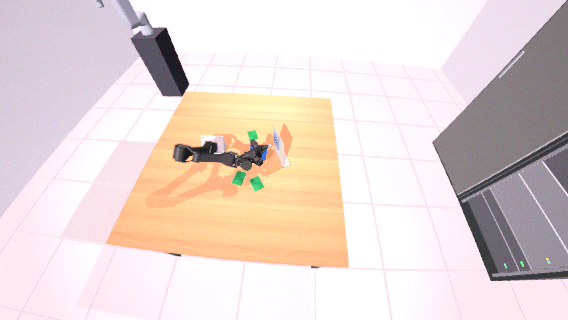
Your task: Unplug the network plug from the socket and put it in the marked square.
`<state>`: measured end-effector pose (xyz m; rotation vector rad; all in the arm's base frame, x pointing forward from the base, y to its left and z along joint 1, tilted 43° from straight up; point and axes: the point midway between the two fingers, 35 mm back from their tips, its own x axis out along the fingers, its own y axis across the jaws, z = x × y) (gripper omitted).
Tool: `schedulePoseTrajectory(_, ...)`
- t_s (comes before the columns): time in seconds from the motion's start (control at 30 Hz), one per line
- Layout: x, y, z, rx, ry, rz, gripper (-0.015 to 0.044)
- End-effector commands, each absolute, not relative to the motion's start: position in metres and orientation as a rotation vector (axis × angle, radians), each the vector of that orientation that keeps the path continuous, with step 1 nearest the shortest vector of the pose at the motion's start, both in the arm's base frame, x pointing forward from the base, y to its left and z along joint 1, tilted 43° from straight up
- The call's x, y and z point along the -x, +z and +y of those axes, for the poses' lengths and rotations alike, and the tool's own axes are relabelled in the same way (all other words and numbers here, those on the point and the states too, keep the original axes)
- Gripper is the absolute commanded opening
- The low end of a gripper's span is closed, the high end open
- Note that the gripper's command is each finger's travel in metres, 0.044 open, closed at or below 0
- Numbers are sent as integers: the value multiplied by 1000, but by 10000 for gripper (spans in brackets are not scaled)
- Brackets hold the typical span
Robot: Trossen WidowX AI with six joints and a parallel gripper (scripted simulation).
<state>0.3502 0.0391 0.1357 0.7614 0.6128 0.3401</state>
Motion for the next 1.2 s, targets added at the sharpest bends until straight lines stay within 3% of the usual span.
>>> schedulePoseTrajectory(0.0,-347,138,39,-756,347,607,0)
schedulePoseTrajectory(1.17,-332,150,42,-760,341,613,0)
